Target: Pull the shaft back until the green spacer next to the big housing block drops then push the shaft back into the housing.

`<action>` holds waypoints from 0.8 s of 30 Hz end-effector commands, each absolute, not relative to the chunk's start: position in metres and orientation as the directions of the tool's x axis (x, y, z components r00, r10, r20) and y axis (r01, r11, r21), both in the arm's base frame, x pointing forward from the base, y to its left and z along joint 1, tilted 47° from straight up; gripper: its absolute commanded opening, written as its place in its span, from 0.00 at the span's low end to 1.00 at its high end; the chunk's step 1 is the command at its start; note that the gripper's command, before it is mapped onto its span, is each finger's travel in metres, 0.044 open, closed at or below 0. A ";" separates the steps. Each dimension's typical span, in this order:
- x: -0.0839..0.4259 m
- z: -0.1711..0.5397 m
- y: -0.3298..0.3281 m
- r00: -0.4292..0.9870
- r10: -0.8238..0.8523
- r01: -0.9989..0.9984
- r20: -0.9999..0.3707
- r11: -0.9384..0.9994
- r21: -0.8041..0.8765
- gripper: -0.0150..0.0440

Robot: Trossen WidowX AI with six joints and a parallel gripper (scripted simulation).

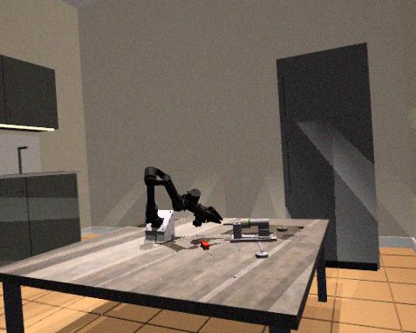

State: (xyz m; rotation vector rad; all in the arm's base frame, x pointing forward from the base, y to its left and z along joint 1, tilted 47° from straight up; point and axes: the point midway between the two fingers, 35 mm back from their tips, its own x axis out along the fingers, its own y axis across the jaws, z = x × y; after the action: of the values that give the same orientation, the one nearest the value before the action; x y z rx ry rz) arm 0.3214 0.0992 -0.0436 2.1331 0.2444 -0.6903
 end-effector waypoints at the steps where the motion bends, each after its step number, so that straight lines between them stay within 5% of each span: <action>1: 0.321 -0.044 0.098 0.827 -0.077 0.400 -0.557 -0.615 0.680 1.00; 24: 0.324 -0.045 0.099 0.827 -0.077 0.400 -0.557 -0.615 0.680 1.00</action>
State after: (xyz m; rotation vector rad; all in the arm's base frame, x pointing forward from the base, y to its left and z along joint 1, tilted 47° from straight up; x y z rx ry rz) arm 0.3236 0.0997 -0.0443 2.1337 0.2420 -0.6916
